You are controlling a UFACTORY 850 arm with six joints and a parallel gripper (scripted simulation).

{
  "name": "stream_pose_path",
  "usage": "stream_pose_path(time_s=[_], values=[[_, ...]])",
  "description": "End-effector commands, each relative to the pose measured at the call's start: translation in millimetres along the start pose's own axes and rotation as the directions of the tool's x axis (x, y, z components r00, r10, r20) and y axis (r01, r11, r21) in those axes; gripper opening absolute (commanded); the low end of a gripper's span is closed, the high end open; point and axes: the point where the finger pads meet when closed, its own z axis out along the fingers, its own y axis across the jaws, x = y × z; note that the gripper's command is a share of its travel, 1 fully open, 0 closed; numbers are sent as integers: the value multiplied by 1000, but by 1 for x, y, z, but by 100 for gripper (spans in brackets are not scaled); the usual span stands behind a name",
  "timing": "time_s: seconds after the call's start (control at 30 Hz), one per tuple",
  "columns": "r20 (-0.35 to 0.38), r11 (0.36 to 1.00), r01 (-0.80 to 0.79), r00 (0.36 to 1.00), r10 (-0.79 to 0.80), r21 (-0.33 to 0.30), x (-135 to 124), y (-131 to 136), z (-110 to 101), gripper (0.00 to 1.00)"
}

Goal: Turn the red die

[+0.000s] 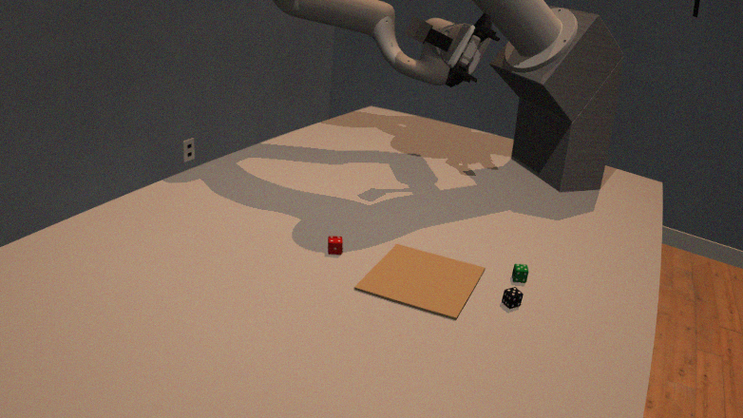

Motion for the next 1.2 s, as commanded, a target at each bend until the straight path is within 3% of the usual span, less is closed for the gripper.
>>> stream_pose_path(time_s=[0.0,0.73,1.17], values=[[-1,1000,0,1000,0,0,0,0,0,100],[5,1000,1,1000,-1,-8,2,1,2,100],[102,991,40,994,-27,-131,23,23,25,100]])
